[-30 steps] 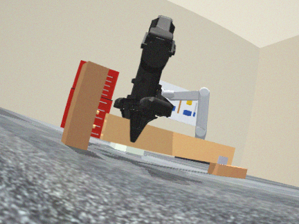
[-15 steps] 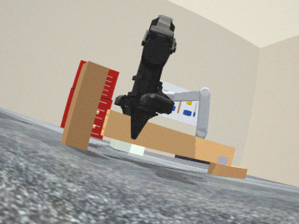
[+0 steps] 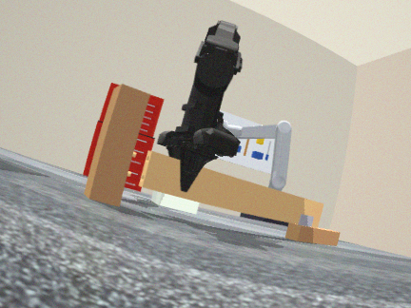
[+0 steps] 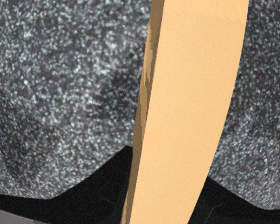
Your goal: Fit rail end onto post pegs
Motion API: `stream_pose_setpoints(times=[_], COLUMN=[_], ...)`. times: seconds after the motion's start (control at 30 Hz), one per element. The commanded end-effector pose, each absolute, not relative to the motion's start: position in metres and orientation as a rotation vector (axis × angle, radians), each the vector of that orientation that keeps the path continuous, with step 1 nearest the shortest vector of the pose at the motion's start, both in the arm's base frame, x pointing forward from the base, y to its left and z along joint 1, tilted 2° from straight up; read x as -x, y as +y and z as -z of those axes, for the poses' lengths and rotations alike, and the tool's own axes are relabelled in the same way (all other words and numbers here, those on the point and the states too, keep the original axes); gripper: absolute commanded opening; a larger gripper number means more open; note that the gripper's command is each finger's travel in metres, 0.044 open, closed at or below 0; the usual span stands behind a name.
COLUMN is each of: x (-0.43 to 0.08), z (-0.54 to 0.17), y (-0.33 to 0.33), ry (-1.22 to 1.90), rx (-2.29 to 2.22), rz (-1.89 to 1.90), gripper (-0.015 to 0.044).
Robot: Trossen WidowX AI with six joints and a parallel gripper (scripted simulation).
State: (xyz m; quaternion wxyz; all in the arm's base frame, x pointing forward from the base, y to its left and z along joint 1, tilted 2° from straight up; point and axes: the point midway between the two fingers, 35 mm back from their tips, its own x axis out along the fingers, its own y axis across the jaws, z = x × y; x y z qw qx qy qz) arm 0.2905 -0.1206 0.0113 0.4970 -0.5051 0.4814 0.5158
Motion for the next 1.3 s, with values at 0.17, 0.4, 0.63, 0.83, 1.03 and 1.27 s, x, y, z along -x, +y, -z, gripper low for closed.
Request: stream_pose_setpoints(times=[0.17, 0.4, 0.63, 0.83, 1.03, 1.27], x=[-0.2906, -0.2901, -0.2897, -0.2897, -0.2895, -0.2895], z=[-0.0124, -0.0131, -0.0117, -0.0114, -0.0116, -0.0123], y=[-0.1206, -0.1206, -0.1206, -0.1209, -0.1226, -0.1247], ry=[1.163, 1.163, 1.163, 1.163, 1.163, 1.163], rx=[1.225, 1.225, 1.225, 1.225, 1.225, 1.225], rz=[-1.246, -1.246, -1.246, -1.246, -1.246, -1.246], gripper=[0.0000, 0.0000, 0.0000, 0.0000, 0.0000, 0.0000])
